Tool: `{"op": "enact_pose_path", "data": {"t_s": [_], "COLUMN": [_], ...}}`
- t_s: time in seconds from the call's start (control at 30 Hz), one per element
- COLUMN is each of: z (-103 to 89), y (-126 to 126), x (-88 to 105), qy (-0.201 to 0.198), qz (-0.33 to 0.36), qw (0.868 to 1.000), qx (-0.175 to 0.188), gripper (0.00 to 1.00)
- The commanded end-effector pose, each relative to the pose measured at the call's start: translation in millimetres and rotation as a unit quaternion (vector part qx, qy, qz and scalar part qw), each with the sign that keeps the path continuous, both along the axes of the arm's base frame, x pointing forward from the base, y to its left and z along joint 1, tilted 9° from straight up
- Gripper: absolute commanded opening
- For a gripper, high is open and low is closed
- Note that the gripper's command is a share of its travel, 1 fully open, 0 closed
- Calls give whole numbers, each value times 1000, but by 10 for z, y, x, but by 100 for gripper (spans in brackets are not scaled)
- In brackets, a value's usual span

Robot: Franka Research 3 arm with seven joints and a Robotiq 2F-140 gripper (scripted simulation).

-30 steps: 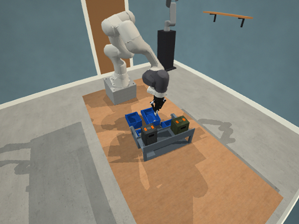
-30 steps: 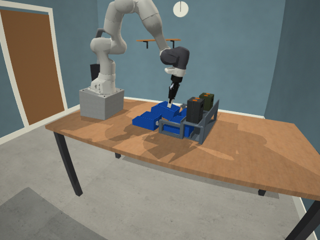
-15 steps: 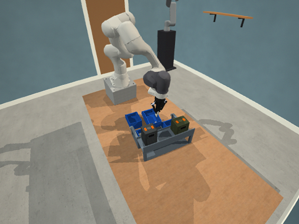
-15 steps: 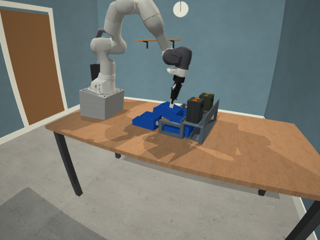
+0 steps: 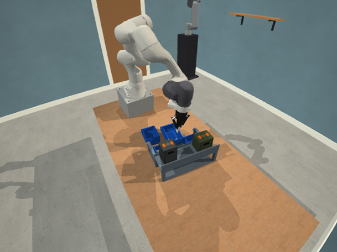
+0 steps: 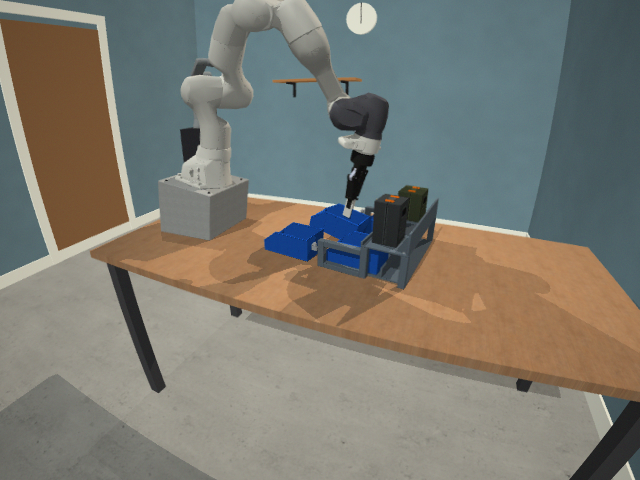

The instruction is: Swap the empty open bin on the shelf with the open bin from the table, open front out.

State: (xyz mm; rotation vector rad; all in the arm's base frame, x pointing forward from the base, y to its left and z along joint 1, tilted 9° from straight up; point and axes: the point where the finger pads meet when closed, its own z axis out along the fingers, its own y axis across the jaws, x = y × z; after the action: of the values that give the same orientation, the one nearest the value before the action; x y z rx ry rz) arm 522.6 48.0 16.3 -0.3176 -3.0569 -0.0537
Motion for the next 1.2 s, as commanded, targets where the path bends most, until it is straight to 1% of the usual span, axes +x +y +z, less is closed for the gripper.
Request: {"op": "enact_pose_path", "data": {"t_s": [0.0,0.47,1.17], "z": [7,25,38], "y": [-11,-36,-54], "x": [18,137,220], "qy": [1,1,1], "qz": [5,5,5], "qw": [1000,1000,1000], "qx": [-3,-3,-3], "gripper": [0,0,0]}}
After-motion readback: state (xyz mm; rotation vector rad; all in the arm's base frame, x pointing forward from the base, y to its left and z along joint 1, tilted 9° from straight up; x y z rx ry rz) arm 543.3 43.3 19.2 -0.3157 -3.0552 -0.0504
